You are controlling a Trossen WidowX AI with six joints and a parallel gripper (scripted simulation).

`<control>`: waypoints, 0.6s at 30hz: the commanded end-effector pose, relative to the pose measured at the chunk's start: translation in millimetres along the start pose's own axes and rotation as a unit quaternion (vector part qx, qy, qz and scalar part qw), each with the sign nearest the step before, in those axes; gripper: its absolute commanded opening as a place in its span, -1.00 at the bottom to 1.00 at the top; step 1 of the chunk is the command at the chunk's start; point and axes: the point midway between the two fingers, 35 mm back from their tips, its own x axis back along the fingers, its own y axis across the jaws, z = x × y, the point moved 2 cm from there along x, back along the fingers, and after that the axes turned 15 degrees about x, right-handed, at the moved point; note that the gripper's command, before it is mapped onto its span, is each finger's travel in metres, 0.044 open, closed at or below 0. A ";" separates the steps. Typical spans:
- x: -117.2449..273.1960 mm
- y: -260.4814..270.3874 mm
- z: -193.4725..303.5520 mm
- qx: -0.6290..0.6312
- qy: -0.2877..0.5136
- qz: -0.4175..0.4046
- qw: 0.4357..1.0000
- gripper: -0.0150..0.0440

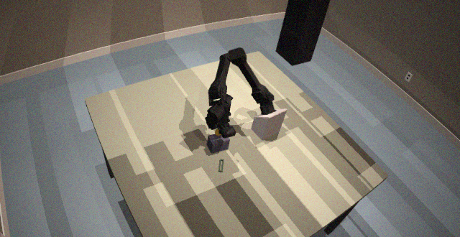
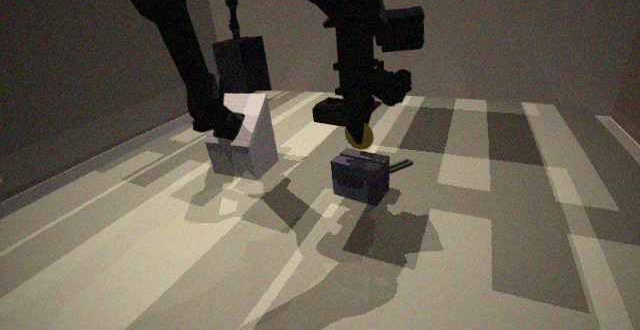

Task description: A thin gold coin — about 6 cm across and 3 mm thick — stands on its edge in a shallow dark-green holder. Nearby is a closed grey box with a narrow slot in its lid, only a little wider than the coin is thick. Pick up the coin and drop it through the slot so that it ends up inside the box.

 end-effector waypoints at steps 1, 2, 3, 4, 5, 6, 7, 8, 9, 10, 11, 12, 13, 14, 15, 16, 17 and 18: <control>-0.1 0.3 -0.4 0.000 0.000 0.000 1.000 -0.49; -0.1 0.3 -0.4 0.000 0.000 0.000 1.000 -0.49; -0.1 0.3 -0.4 0.000 0.000 0.000 1.000 -0.49; -0.4 0.2 -0.4 0.000 0.000 0.000 1.000 -0.49; -0.8 0.2 -0.4 0.000 0.000 0.000 1.000 -0.49; -1.4 0.1 -0.4 0.000 0.000 0.000 1.000 -0.49; -2.3 0.0 -0.4 0.000 0.000 0.000 1.000 -0.49; -3.0 -0.2 -0.3 0.000 0.000 0.000 1.000 -0.49; -3.5 -0.3 -0.1 0.001 0.000 0.000 1.000 -0.49; -3.9 -0.4 0.2 0.001 0.000 0.000 1.000 -0.49; -4.3 -0.5 0.6 0.002 0.000 0.000 1.000 -0.49; -4.7 -0.6 1.0 0.002 0.000 0.000 1.000 -0.49; -5.2 -0.6 1.3 0.003 0.000 0.000 1.000 -0.49; -5.6 -0.8 1.5 0.003 0.000 0.000 1.000 -0.49; -6.1 -0.9 1.6 0.003 0.000 0.000 1.000 -0.49; -6.6 -1.0 1.8 0.003 0.000 0.000 1.000 -0.49; -7.1 -1.1 2.0 0.003 0.000 0.000 1.000 -0.49; -7.7 -1.2 2.1 0.003 0.000 0.000 1.000 -0.49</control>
